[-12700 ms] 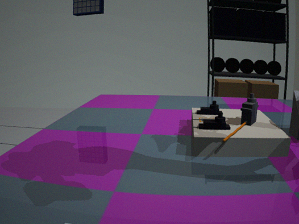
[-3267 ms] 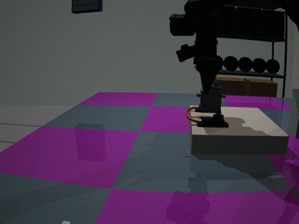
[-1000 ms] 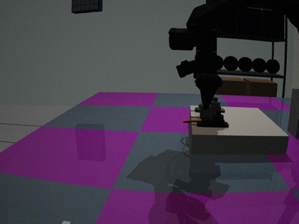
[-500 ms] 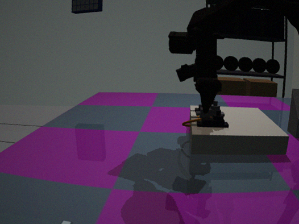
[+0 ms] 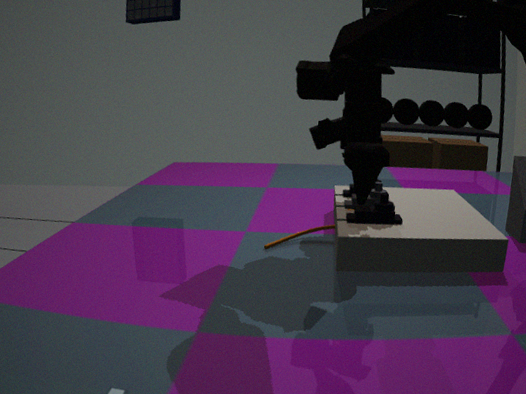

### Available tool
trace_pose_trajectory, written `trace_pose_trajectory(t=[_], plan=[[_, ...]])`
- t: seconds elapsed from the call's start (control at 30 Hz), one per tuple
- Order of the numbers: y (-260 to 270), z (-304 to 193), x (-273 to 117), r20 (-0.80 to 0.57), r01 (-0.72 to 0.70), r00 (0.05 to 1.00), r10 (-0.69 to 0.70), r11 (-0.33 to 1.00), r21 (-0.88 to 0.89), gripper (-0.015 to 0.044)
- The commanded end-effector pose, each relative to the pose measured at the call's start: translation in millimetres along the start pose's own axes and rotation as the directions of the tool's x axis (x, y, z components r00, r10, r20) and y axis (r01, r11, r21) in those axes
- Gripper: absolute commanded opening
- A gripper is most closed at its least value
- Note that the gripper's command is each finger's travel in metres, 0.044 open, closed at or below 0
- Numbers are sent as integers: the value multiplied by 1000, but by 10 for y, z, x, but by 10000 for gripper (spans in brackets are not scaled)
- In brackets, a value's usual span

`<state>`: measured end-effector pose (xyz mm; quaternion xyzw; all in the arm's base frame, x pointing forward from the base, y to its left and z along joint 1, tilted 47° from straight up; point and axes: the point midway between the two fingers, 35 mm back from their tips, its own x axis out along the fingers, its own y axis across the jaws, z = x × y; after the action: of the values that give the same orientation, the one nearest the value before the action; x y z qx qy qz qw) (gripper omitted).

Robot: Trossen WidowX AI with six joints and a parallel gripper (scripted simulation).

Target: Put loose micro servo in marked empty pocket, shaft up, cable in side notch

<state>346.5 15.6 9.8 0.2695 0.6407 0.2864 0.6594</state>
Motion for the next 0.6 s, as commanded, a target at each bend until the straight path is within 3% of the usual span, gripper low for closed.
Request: trace_pose_trajectory(t=[0.0, 0.07, 0.3, 0.5, 0.57], plan=[[0, 1, 0, -1, -3, 1000, 3, 1000, 6, 131], [-1, 0, 0, -1, -3, 1000, 3, 1000, 6, 184], [1, -30, -318, -1, -1, 1000, 1, 1000, 6, 187], [-14, -60, -349, -1, -1, 1000, 1, 1000, 7, 187], [-29, -131, -382, 4, -2, 1000, 2, 1000, 17, 240]])
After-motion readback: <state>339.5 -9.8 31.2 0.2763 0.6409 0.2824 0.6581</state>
